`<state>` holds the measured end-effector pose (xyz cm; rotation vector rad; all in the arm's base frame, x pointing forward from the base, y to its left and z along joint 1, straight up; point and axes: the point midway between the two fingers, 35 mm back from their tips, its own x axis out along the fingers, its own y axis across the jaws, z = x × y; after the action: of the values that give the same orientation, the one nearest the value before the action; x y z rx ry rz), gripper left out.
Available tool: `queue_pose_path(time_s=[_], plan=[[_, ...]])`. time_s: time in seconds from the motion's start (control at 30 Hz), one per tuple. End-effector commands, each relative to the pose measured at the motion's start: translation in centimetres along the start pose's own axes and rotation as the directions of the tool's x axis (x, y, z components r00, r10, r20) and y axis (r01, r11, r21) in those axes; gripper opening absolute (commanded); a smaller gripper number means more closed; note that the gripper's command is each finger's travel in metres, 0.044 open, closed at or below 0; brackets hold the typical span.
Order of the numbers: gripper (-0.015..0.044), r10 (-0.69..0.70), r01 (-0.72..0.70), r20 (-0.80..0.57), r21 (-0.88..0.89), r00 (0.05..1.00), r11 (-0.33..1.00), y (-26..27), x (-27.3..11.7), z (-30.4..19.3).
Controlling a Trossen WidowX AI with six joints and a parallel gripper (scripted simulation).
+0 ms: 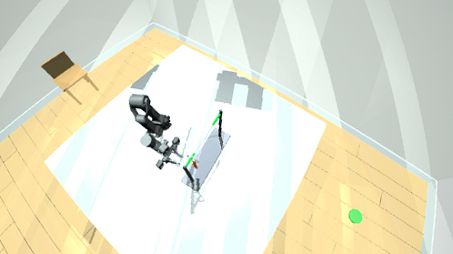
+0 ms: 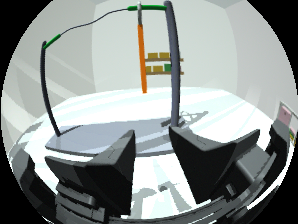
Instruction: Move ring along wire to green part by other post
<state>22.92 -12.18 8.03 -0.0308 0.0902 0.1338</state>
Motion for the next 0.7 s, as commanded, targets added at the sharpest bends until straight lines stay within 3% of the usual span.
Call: queue_pose_path(time_s=[0.0, 0.3, 0.67], plan=[[0.0160, -0.003, 0.003, 0.004, -0.005, 1.000, 1.000, -0.4, 1.3, 1.4], [0.0160, -0.004, 0.004, 0.015, 0.009, 1.000, 1.000, -0.1, 4.0, 4.5], [0.0160, -0.004, 0.004, 0.015, 0.009, 1.000, 1.000, -0.2, 4.6, 4.7]])
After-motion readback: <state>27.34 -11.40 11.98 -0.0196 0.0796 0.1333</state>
